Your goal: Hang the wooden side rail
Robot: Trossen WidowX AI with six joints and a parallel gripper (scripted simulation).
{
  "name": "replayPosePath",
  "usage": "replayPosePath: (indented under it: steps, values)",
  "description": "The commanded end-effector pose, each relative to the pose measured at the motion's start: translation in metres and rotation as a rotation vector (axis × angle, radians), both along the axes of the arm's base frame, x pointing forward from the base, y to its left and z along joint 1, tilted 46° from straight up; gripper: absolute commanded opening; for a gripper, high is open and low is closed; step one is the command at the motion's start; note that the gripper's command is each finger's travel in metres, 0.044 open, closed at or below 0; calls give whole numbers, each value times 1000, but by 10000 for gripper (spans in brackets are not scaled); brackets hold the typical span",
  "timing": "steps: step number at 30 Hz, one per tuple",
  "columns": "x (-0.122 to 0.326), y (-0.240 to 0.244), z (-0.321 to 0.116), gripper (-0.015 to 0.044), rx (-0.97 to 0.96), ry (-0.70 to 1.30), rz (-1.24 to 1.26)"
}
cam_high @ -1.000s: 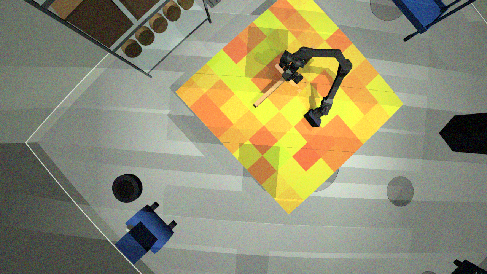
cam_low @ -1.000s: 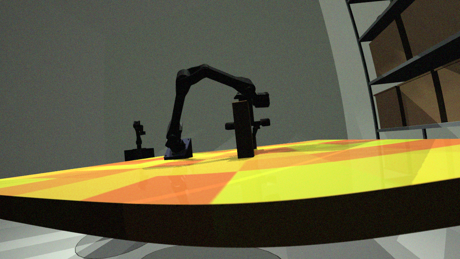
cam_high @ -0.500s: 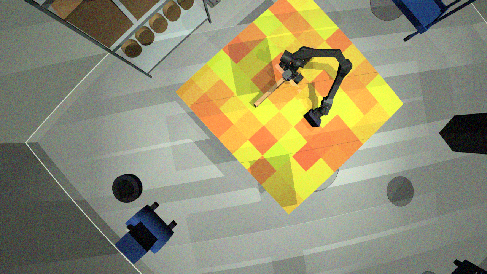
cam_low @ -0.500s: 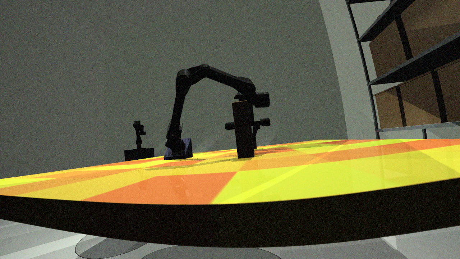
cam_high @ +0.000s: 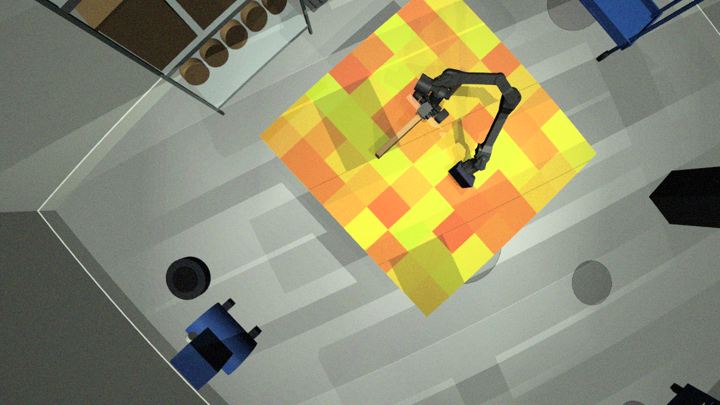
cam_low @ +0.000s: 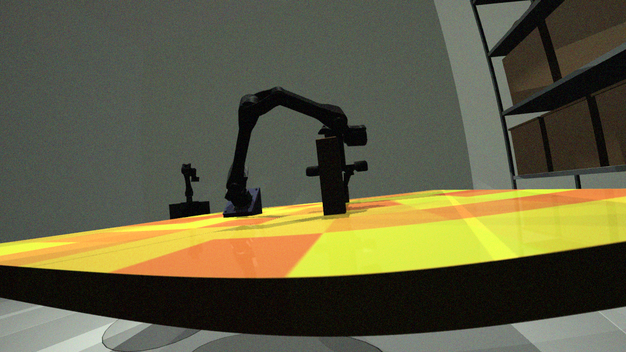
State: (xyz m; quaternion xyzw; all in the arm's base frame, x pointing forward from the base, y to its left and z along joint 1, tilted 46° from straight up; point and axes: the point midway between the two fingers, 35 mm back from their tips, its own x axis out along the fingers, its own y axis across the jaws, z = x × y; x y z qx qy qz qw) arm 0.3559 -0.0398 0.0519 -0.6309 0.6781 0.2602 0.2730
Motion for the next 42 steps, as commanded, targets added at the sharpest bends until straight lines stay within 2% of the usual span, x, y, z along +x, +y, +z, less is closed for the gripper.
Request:
replayPosePath:
  steps: [1, 42]
  values:
    - [1, 3, 3, 0, 0, -6, 14]
    - [2, 0, 7, 0, -1, -6, 14]
